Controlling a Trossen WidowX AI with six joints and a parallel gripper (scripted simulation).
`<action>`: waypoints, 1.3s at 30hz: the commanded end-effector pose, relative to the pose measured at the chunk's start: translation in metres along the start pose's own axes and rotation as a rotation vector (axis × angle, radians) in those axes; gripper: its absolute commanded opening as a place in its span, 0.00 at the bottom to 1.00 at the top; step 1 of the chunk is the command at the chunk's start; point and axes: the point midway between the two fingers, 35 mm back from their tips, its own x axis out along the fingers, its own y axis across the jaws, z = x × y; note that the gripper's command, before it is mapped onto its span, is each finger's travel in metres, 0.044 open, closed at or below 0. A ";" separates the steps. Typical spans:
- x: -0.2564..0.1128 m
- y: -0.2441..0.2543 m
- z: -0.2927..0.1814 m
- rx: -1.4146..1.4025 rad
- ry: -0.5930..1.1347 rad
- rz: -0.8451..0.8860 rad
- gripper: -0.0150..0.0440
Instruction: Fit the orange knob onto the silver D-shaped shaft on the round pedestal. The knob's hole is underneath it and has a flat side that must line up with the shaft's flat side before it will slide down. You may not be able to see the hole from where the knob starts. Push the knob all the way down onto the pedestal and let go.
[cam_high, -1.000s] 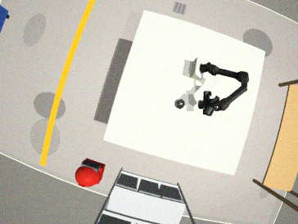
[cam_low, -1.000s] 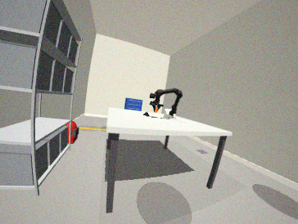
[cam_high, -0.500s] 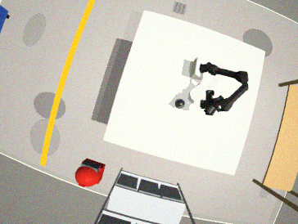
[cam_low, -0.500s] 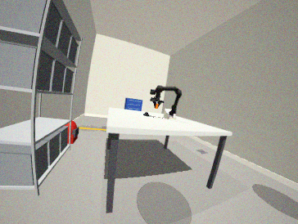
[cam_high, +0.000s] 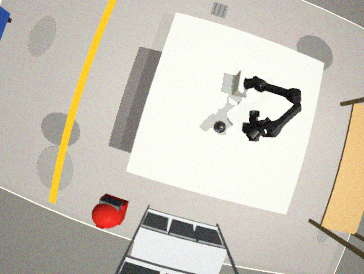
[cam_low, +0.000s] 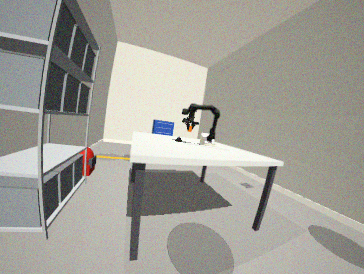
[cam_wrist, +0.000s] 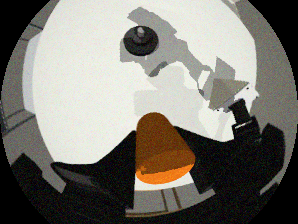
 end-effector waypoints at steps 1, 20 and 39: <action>-0.002 0.004 0.013 -0.006 -0.010 0.010 0.25; 0.012 0.010 0.070 -0.003 -0.014 0.010 0.25; 0.029 0.008 0.125 0.011 -0.015 0.007 0.25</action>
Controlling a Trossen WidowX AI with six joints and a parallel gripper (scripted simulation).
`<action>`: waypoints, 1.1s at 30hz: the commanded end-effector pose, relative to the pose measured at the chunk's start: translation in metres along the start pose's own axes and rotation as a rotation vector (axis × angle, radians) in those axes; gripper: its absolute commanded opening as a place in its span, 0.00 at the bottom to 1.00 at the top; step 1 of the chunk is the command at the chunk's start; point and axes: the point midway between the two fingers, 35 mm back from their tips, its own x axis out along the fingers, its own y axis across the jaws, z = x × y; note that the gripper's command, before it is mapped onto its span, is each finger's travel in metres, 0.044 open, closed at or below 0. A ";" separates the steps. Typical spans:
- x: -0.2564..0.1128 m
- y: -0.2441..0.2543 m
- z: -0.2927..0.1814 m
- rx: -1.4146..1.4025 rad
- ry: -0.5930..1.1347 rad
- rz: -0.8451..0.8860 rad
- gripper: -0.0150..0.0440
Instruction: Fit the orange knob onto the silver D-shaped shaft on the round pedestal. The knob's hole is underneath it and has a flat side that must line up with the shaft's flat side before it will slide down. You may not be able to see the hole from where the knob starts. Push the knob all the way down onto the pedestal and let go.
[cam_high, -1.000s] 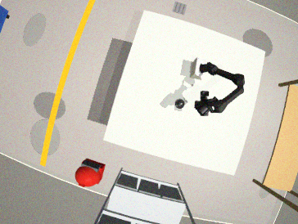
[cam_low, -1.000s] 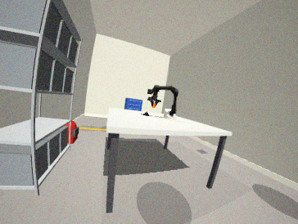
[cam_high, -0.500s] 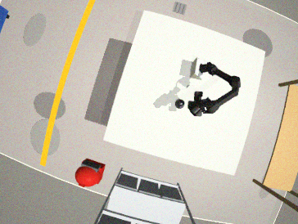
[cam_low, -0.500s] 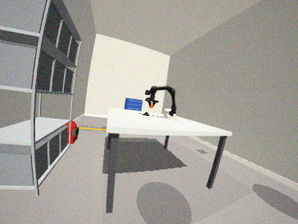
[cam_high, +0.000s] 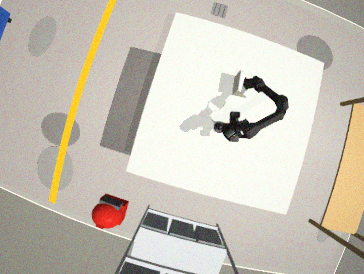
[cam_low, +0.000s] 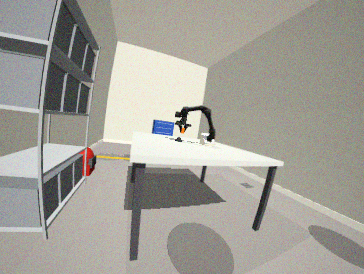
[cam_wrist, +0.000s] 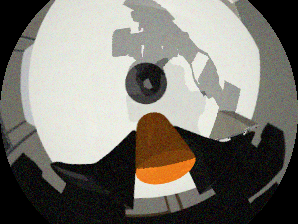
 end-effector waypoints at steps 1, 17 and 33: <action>0.000 0.001 0.014 -0.012 -0.011 0.011 0.25; 0.014 -0.004 0.050 -0.030 -0.012 0.016 0.25; 0.036 -0.003 0.052 -0.030 -0.011 0.016 0.25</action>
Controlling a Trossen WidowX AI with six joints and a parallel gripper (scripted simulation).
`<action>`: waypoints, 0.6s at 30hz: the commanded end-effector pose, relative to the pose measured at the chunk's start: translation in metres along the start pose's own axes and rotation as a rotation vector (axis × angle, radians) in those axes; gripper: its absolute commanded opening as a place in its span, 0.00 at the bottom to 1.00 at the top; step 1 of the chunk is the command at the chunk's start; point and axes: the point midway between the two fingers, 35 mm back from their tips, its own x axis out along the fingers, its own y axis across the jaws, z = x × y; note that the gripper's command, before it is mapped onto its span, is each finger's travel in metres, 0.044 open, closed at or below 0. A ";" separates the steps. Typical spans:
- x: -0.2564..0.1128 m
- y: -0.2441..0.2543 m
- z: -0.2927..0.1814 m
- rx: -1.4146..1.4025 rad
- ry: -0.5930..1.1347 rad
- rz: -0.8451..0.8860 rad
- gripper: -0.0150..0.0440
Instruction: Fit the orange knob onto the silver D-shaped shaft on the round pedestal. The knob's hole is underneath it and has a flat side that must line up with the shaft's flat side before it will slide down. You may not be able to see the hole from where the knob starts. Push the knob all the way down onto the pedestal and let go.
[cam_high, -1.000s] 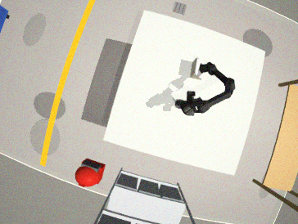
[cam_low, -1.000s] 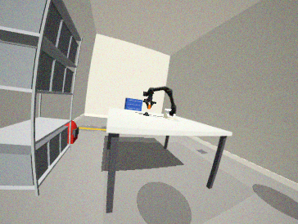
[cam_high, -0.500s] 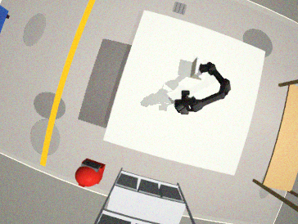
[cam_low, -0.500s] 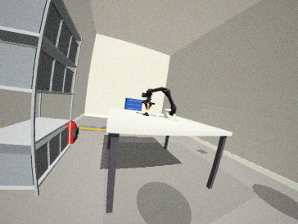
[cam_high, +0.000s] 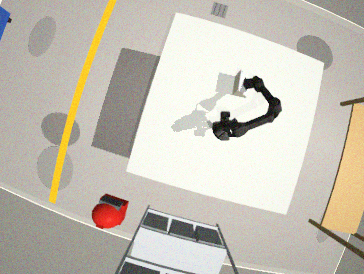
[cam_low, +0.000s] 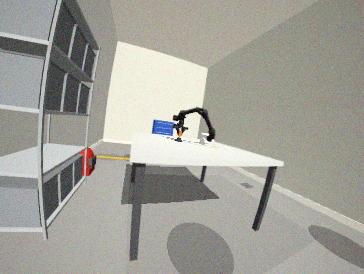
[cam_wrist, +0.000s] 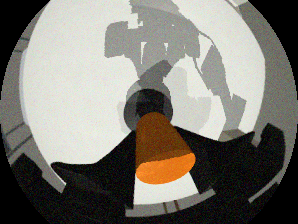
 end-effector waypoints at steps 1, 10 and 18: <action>-0.003 0.000 0.002 -0.002 -0.002 0.008 0.25; -0.005 0.002 0.003 -0.002 -0.002 0.009 0.25; 0.001 0.002 0.002 -0.002 -0.002 0.009 0.25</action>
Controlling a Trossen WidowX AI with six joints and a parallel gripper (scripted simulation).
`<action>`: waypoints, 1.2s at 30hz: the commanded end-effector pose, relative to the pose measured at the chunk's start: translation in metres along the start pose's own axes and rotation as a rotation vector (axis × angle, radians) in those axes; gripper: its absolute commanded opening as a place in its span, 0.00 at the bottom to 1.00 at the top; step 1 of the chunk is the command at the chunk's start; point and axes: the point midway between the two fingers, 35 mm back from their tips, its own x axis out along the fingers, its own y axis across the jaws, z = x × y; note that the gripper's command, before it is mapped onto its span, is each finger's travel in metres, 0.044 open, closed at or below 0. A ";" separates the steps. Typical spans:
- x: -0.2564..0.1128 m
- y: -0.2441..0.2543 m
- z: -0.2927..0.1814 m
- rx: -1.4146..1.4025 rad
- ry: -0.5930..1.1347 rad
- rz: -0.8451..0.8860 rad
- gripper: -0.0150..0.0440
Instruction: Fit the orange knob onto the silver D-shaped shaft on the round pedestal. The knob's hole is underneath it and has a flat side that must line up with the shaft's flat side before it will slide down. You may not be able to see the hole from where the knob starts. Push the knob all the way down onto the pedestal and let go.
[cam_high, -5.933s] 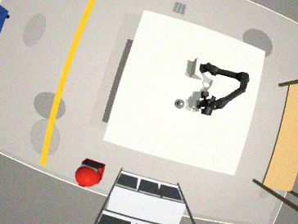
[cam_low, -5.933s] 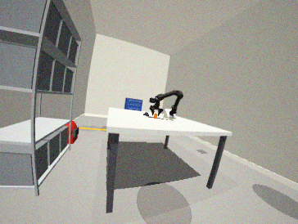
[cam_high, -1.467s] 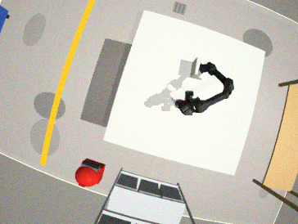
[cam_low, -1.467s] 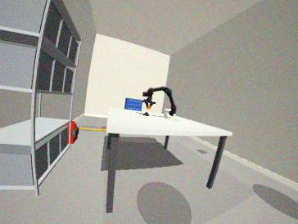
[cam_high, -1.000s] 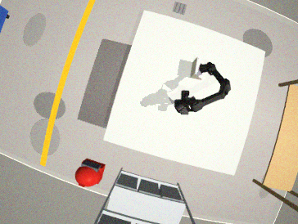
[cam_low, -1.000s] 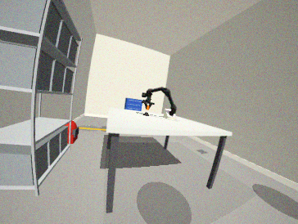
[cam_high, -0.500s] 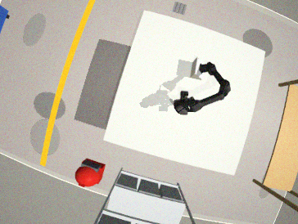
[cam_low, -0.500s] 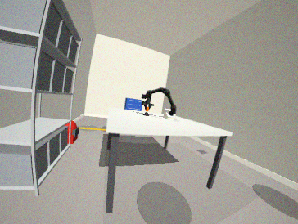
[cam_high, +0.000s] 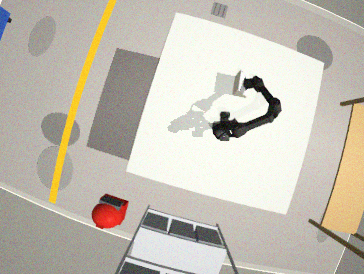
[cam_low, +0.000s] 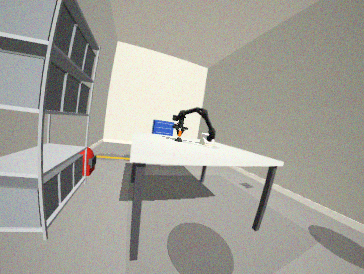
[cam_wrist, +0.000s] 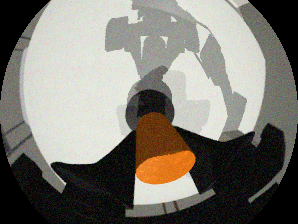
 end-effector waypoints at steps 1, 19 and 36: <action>0.001 0.000 0.001 0.007 0.001 0.006 0.25; -0.005 -0.006 0.000 -0.192 0.000 0.005 0.25; -0.003 -0.006 0.000 -0.203 0.000 0.005 0.25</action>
